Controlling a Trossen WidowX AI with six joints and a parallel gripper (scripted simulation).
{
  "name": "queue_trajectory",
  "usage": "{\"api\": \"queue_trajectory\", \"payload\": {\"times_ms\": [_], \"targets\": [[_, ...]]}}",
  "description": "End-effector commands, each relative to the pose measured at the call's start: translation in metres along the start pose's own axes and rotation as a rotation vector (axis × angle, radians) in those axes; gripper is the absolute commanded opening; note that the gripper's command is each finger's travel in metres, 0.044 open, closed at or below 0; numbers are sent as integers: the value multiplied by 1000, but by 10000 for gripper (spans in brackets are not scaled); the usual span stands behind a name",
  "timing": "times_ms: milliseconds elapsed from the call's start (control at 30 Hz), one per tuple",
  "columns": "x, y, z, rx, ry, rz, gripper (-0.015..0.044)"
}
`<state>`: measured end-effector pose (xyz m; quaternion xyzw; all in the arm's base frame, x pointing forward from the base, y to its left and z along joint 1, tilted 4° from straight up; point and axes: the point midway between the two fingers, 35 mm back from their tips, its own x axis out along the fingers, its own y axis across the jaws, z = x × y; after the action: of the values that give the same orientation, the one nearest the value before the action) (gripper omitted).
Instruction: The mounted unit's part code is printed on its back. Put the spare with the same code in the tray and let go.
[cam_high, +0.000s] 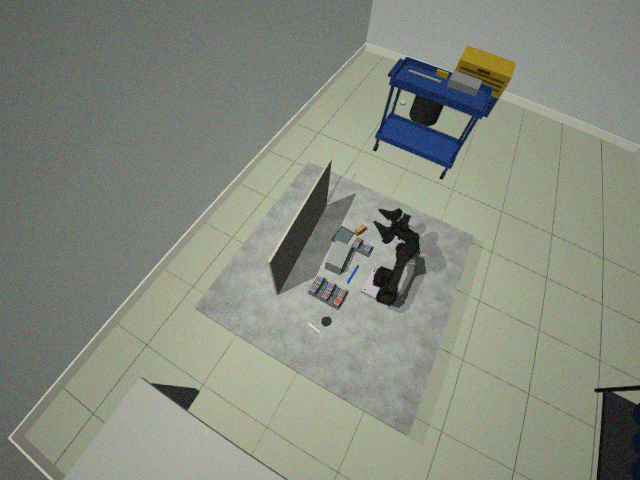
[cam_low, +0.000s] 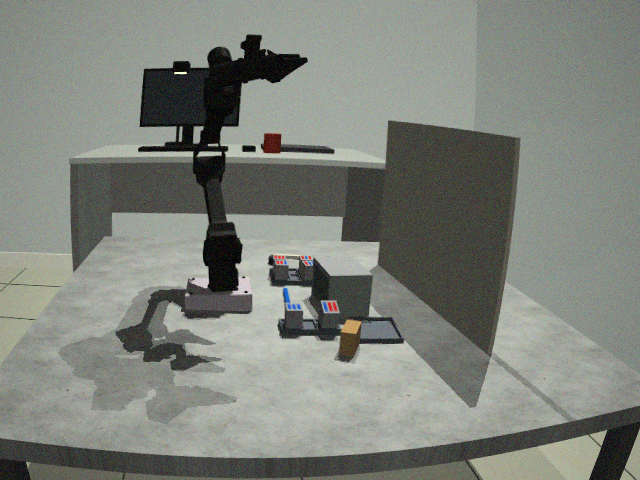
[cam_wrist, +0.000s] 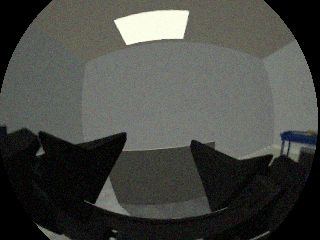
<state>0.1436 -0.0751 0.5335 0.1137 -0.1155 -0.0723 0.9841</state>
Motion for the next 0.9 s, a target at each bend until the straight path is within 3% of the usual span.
{"api": "queue_trajectory", "payload": {"times_ms": [0, 233, 500, 667, 867], "targets": [[0, 0, 0, 0, 0, 0, 426], [3, -6, 3, 24, -9, 4, 440], [54, -87, 6, 286, -10, -38, 440], [100, -128, -33, 406, 115, -119, 440], [151, -147, -110, 456, 381, -207, 440]]}}
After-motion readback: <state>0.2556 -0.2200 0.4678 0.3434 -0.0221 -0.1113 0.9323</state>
